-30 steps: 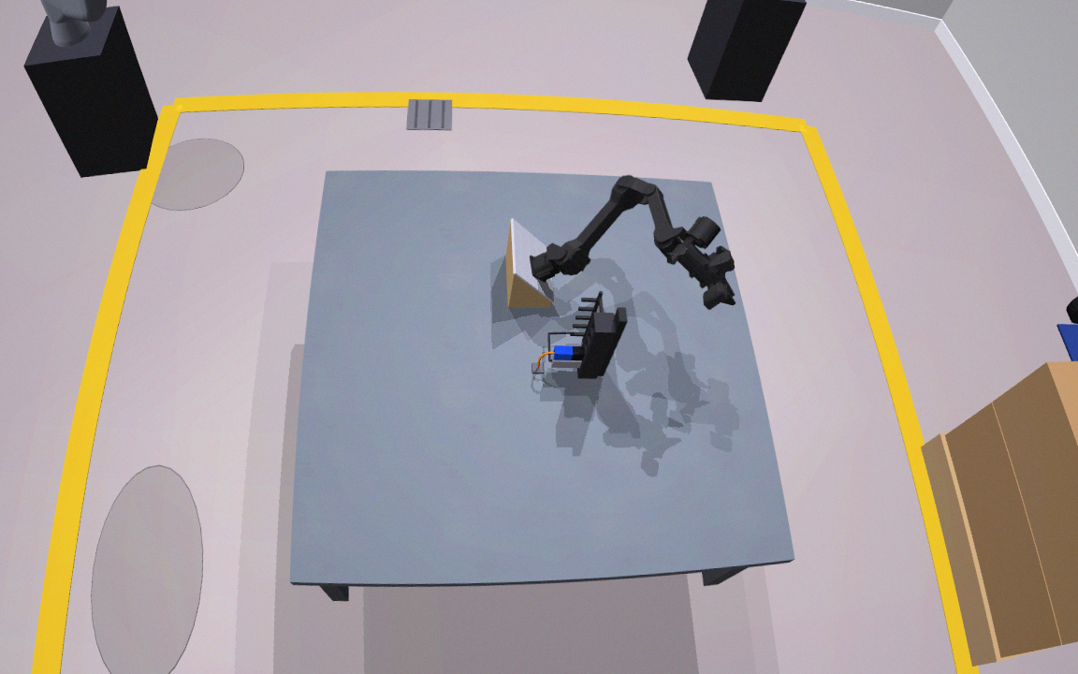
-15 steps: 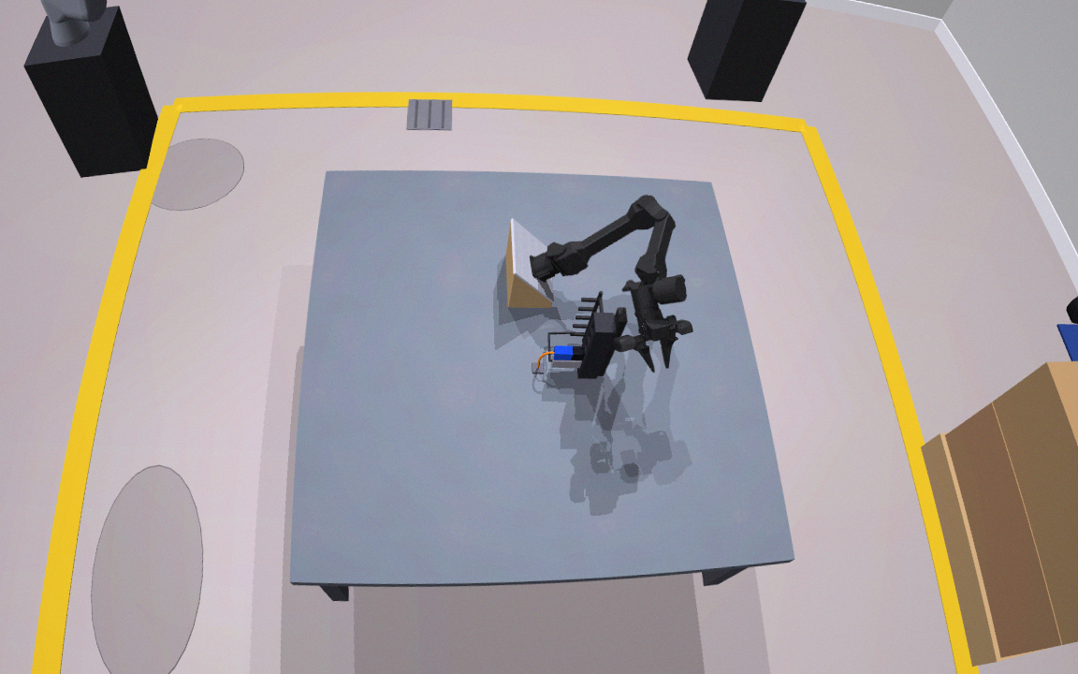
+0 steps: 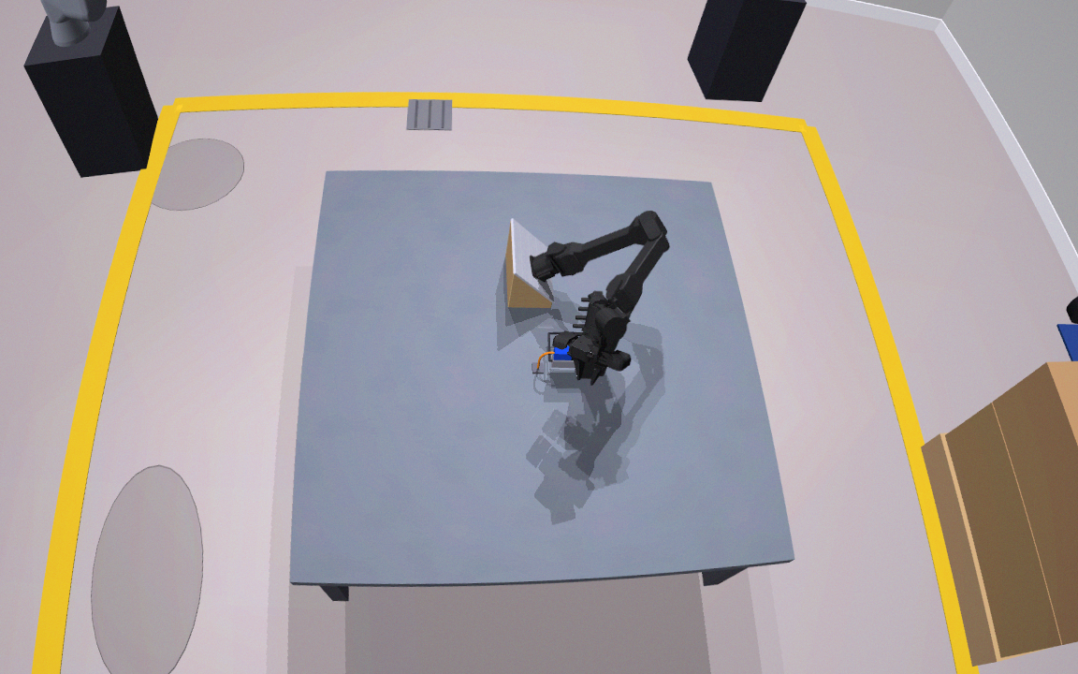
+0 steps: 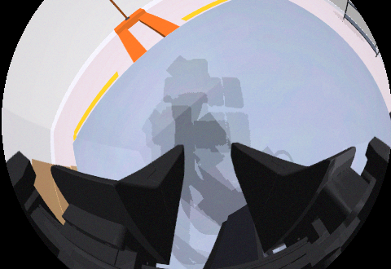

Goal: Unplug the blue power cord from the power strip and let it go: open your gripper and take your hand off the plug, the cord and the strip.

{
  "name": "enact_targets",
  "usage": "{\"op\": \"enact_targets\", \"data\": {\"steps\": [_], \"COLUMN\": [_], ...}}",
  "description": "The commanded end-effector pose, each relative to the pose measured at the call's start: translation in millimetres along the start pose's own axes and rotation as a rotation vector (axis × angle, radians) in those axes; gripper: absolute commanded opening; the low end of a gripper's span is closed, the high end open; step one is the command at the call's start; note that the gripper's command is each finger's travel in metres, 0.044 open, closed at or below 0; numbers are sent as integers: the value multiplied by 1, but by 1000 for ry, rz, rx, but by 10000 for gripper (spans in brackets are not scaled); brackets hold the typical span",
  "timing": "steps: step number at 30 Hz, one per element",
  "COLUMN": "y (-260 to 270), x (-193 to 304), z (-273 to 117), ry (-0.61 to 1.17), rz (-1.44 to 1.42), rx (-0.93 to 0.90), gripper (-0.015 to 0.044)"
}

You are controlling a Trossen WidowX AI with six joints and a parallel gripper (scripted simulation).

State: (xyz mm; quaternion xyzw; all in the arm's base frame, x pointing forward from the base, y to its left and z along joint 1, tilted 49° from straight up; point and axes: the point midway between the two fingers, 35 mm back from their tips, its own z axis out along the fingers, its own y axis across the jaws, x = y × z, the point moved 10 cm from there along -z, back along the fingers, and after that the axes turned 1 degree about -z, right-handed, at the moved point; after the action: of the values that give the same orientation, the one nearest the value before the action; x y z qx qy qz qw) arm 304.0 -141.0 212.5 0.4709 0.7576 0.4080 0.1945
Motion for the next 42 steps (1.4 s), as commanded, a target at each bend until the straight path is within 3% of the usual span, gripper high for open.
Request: {"op": "enact_targets", "data": {"steps": [1, 10, 42], "y": [-43, -120, -96], "x": [-5, 8, 25], "z": [13, 20, 18], "ry": [103, 376, 377], "rz": [276, 864, 864], "rx": [178, 554, 554], "gripper": [160, 160, 160]}}
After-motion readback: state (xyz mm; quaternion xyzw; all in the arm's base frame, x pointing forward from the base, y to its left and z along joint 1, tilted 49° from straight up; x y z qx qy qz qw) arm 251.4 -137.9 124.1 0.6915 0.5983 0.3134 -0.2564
